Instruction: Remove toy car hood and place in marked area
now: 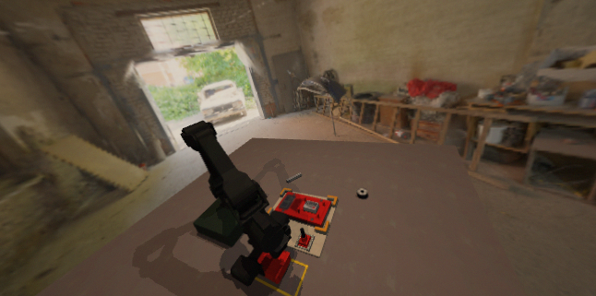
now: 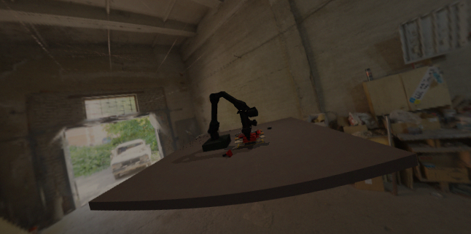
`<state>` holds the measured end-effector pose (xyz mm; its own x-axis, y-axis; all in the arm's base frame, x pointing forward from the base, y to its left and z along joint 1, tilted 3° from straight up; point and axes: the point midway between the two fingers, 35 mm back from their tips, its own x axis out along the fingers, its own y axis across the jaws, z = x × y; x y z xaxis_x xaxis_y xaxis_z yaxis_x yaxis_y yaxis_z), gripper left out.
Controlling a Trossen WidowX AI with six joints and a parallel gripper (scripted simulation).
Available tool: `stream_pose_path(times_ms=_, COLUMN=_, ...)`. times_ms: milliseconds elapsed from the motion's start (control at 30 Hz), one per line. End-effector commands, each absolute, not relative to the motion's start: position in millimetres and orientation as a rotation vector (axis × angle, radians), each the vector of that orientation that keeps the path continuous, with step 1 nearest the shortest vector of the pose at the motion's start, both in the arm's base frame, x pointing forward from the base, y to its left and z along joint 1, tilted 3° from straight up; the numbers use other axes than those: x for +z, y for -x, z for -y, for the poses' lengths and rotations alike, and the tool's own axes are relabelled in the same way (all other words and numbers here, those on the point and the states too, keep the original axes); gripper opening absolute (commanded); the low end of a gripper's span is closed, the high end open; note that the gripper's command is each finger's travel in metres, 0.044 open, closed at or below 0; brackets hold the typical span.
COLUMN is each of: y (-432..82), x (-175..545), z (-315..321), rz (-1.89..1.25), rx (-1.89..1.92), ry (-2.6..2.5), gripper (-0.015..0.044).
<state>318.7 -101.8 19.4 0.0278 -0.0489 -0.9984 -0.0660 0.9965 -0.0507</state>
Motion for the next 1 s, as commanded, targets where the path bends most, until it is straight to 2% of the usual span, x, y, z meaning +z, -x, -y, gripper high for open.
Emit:
stream_pose_path(times_ms=0, y=-318, x=17, z=102, rz=-1.549, rx=0.016, ry=0.096, gripper=0.0000)
stream_pose_path(times_ms=967, y=-318, x=3, z=103, rz=-1.549, rx=0.016, ry=0.096, gripper=0.0000)
